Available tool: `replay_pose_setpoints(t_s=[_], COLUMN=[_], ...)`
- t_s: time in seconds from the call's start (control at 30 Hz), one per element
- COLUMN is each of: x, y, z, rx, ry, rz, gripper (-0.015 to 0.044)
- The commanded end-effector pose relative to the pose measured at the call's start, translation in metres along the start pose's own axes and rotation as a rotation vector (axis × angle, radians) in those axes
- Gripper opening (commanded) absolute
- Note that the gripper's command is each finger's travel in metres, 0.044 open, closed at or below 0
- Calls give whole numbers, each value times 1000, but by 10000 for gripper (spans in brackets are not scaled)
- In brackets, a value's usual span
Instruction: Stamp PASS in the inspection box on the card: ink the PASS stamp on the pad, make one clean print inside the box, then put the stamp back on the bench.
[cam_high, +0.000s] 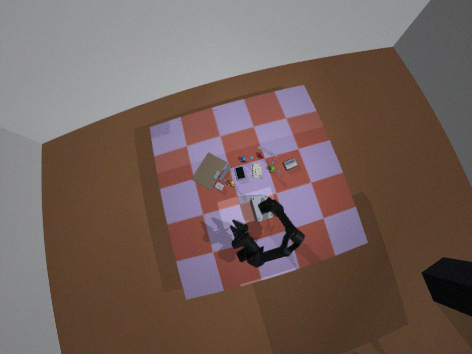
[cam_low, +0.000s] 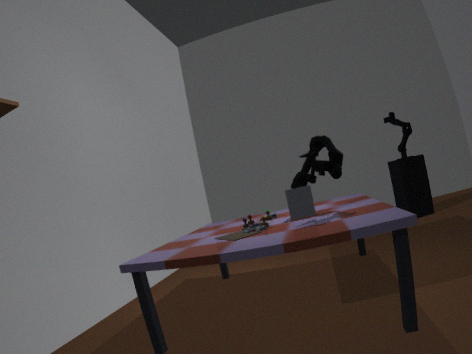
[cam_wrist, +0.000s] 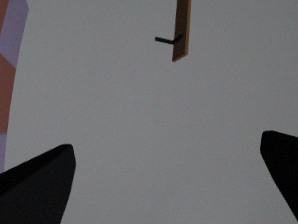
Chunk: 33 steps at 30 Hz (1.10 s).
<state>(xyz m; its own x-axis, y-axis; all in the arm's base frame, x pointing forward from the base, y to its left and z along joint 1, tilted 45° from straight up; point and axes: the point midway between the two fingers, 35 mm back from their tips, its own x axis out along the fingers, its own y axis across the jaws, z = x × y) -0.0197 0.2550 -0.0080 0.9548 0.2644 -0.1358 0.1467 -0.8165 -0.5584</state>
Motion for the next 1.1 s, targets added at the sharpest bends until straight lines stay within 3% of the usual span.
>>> replay_pose_setpoints(t_s=[0.0, 0.2, 0.7, 1.07], x=[2, 56, 162, 189], y=[0, 8, 72, 153], z=[-1, -29, -127, -216], rx=[7, 176, 611, 992], ry=[3, 114, 496, 856], rz=[9, 270, 841, 1163], gripper=[374, 223, 223, 223])
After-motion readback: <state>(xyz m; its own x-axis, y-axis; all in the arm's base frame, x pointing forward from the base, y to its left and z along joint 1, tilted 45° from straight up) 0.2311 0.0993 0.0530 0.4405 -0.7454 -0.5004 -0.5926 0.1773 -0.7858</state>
